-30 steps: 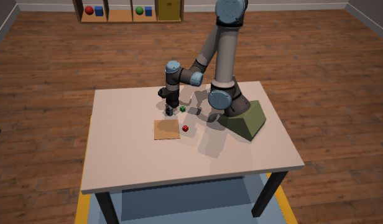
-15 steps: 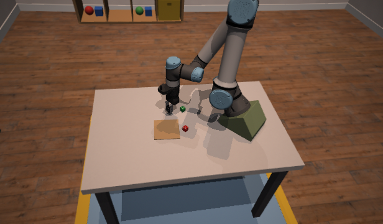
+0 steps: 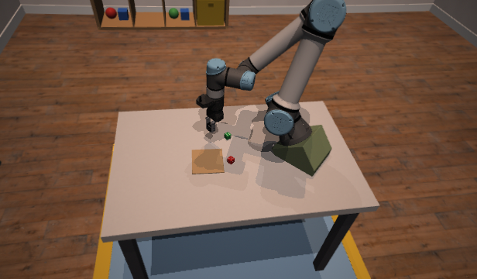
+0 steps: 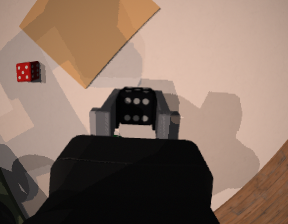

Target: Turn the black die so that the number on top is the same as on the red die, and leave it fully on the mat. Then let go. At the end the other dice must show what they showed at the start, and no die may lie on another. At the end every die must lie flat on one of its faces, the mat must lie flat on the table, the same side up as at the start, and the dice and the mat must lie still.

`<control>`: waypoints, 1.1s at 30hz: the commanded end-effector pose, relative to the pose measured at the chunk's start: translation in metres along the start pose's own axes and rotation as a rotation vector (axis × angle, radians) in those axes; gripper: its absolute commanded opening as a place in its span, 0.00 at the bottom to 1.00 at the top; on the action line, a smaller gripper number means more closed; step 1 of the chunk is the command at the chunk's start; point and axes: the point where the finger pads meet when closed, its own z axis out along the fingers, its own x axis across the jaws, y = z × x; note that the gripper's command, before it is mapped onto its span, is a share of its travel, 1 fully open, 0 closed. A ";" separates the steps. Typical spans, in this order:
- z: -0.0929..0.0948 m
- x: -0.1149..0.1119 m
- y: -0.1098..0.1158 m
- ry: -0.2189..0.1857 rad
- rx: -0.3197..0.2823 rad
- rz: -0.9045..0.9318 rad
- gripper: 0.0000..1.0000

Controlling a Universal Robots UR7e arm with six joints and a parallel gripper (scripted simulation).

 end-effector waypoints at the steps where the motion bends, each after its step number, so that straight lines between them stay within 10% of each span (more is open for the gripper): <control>1: -0.013 0.000 0.000 -0.001 -0.001 0.001 0.49; 21: -0.019 -0.001 -0.001 -0.003 -0.001 -0.016 0.49; 33: -0.019 -0.025 -0.034 -0.020 0.000 -0.374 0.49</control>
